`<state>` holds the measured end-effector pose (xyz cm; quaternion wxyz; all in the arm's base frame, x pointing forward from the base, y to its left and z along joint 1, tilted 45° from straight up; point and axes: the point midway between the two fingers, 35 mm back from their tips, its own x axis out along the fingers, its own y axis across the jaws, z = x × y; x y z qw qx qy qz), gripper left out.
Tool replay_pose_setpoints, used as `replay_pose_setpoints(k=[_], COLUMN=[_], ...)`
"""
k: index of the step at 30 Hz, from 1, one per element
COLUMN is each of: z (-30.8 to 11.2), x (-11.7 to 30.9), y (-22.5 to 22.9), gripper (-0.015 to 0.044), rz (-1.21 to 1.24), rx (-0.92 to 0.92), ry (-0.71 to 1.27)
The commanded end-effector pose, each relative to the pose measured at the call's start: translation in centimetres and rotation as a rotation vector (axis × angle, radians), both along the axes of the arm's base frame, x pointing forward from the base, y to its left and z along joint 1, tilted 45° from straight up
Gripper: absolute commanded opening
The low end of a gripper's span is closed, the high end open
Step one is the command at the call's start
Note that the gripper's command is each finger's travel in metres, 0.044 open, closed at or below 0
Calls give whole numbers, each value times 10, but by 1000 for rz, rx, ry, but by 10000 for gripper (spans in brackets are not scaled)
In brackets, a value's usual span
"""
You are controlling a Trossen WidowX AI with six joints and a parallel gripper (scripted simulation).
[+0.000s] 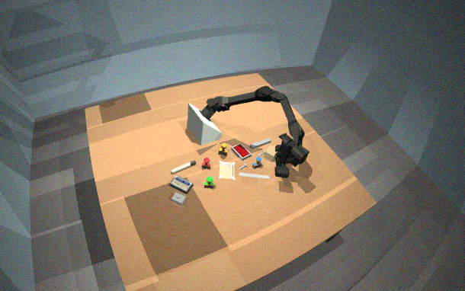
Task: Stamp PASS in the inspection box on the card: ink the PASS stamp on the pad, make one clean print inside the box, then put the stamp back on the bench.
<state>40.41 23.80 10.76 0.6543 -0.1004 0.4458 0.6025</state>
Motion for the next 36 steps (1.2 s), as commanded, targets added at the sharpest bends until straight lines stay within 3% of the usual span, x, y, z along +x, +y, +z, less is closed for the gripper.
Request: replay_pose_setpoints(k=[1,11,19,36], z=[-42,-122,-177,-192], x=[18,25,-16,-21], y=[-55,-183,-278,-279], gripper=[227,227,227,227], rz=[-133,-409,-630,-651], rx=[-65,-153,-173,-172], ry=[122,387,649,677])
